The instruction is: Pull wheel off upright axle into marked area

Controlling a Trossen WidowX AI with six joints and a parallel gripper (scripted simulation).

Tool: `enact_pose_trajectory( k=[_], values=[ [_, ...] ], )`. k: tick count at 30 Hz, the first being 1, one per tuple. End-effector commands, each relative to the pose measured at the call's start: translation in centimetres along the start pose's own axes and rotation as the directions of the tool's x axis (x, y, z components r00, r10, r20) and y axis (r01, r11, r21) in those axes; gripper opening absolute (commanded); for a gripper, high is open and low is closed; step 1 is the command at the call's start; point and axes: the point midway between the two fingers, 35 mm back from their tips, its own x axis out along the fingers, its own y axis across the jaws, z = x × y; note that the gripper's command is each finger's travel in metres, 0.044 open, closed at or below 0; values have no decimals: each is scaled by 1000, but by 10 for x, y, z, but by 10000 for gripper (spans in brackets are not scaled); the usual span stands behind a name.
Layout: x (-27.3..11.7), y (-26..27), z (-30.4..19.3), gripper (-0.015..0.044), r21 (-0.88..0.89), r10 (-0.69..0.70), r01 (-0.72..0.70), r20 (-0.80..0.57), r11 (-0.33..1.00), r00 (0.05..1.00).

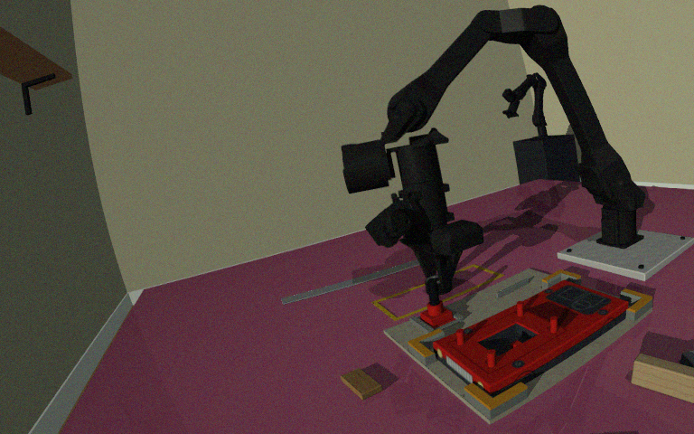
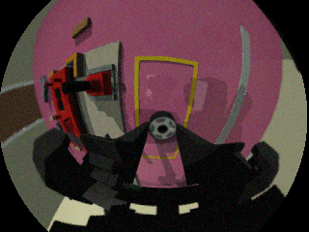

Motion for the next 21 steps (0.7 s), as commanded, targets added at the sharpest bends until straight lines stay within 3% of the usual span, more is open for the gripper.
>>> enact_pose_trajectory(
  k=[1, 10, 18, 21],
  values=[
    [0, 0, 0, 53, 0, 1, -1, -1, 1000, 1000],
    [-2, 0, 0, 289, 0, 1, -1, -1, 1000, 1000],
    [-58, 0, 0, 300, -6, -1, 1, -2, 1000, 1000],
    [-60, 0, 0, 300, -6, -1, 1, -2, 1000, 1000]
  ],
)
